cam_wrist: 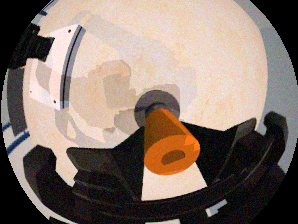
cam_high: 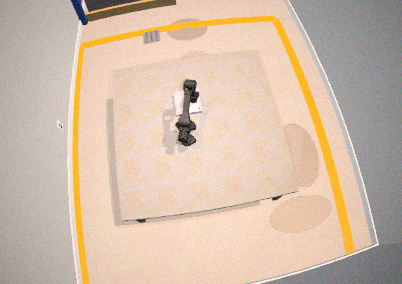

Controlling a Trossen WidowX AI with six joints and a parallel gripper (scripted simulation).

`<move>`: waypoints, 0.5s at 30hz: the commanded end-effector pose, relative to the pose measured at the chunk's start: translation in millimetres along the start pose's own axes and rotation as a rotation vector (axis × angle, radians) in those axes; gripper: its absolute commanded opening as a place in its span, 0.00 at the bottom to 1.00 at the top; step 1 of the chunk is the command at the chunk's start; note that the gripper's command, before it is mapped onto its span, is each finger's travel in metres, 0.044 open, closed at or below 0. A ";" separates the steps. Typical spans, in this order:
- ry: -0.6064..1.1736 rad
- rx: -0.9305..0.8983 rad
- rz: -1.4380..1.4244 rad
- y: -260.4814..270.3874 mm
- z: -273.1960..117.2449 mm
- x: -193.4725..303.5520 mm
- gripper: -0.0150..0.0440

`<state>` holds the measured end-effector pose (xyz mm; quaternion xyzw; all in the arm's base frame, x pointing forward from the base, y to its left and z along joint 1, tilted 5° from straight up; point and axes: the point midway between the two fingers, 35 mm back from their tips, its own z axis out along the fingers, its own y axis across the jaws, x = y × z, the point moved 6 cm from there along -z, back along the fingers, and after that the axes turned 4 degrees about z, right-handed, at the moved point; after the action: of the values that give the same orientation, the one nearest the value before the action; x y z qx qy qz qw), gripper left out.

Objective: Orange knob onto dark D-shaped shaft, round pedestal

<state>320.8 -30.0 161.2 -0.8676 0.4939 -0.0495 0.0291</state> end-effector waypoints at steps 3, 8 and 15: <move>-0.001 0.005 -0.014 -1.3 0.6 0.4 0.25; -0.001 0.006 -0.014 -2.8 0.7 1.3 0.25; 0.000 0.006 -0.014 -4.4 1.9 2.5 0.25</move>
<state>323.7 -30.1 159.0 -0.8702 0.4896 -0.0472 0.0279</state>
